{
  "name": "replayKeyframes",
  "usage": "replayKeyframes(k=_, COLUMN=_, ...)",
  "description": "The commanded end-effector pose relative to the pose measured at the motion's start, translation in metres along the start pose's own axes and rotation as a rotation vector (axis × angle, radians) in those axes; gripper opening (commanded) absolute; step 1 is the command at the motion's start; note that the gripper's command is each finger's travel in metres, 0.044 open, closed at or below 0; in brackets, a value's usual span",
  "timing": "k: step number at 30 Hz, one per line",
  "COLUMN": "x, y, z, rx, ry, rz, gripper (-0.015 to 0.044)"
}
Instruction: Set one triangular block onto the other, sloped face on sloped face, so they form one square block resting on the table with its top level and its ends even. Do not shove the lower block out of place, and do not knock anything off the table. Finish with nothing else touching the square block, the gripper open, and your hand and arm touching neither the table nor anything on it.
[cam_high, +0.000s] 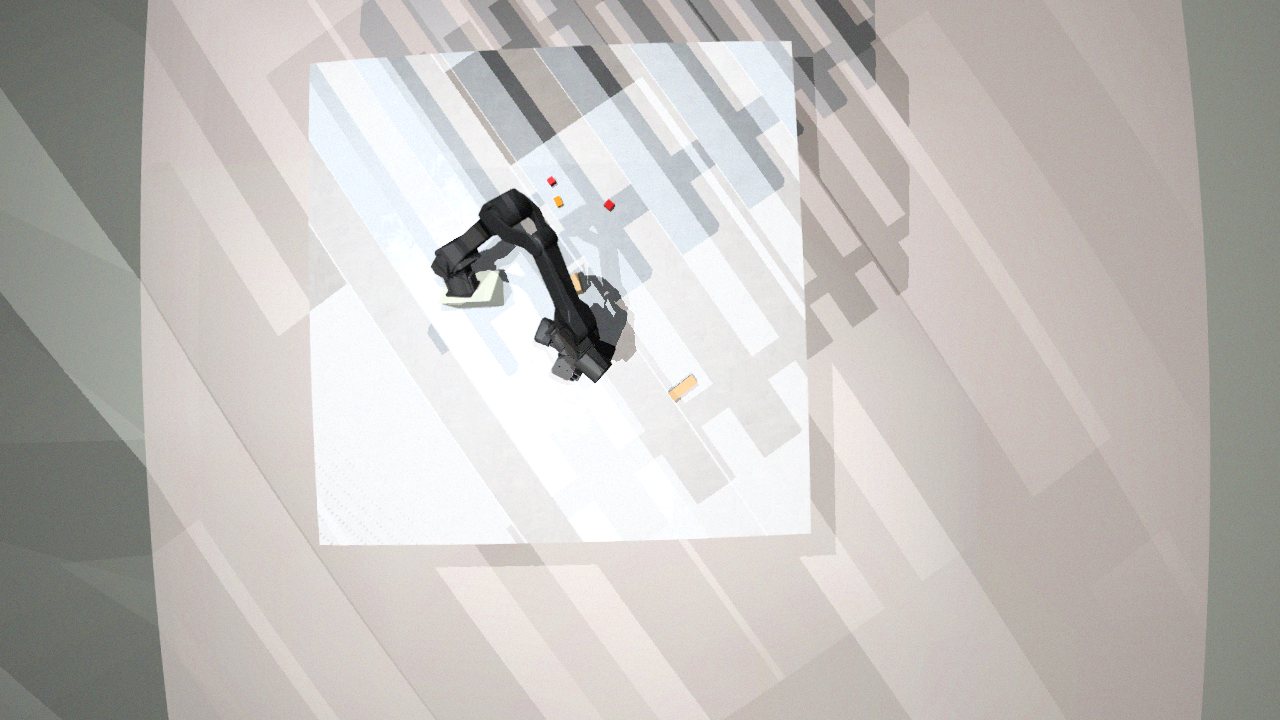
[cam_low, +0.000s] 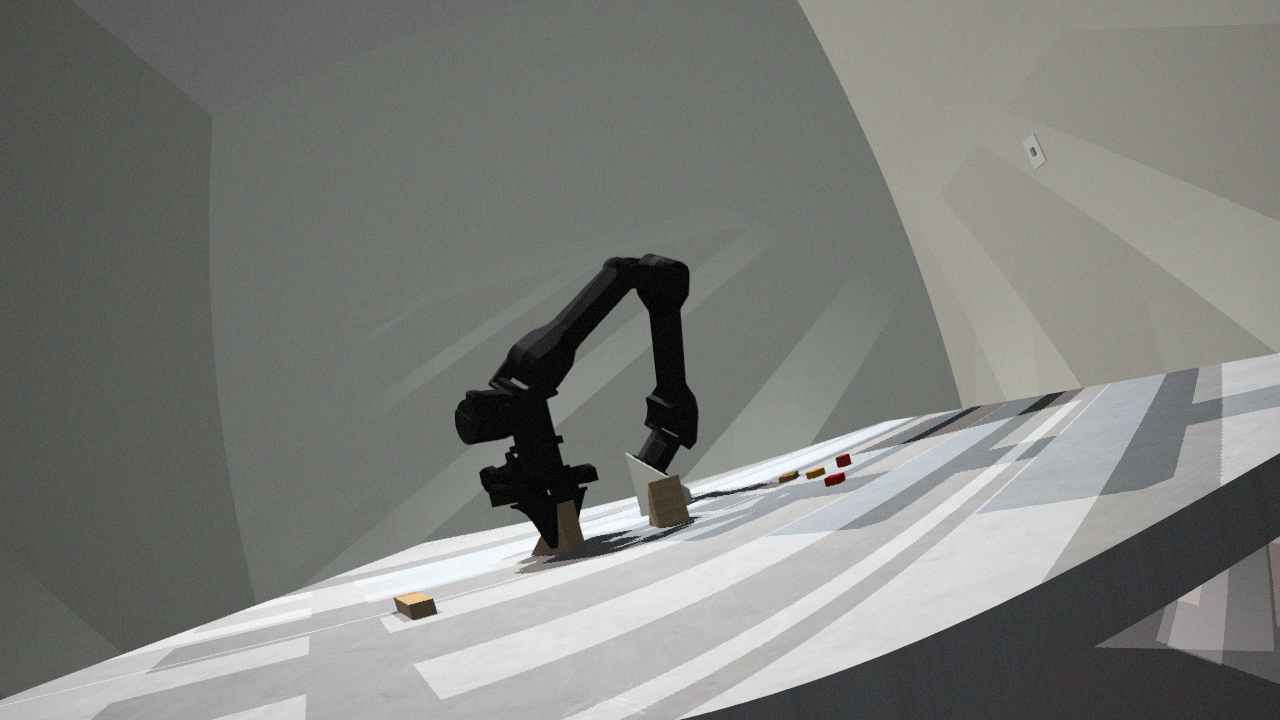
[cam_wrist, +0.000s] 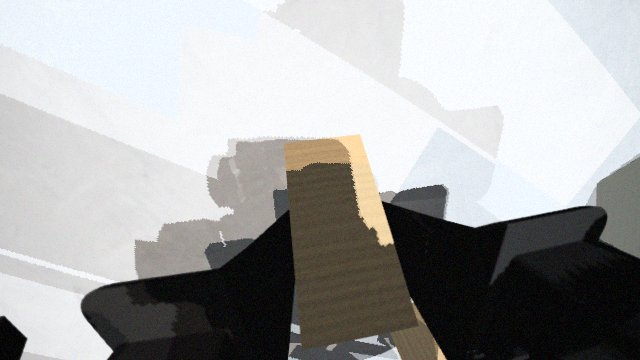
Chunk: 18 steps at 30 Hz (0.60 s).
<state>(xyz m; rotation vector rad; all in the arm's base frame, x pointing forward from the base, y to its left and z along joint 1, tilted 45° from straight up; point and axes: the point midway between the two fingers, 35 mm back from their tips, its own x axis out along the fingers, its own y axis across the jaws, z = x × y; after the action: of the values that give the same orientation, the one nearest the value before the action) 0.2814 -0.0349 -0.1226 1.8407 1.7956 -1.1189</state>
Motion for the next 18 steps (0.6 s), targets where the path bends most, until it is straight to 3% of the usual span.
replayKeyframes(k=1, x=-0.0004, y=0.0002, z=0.0000, rx=-0.001, ry=0.000, rz=0.001, gripper=0.0184)
replayKeyframes(k=11, x=-0.0004, y=0.0002, z=0.0000, rx=-0.001, ry=0.000, rz=0.001, gripper=0.0440)
replayKeyframes(k=18, x=-0.0027, y=0.0004, z=0.0001, rx=-0.001, ry=0.000, rz=0.001, gripper=0.0440)
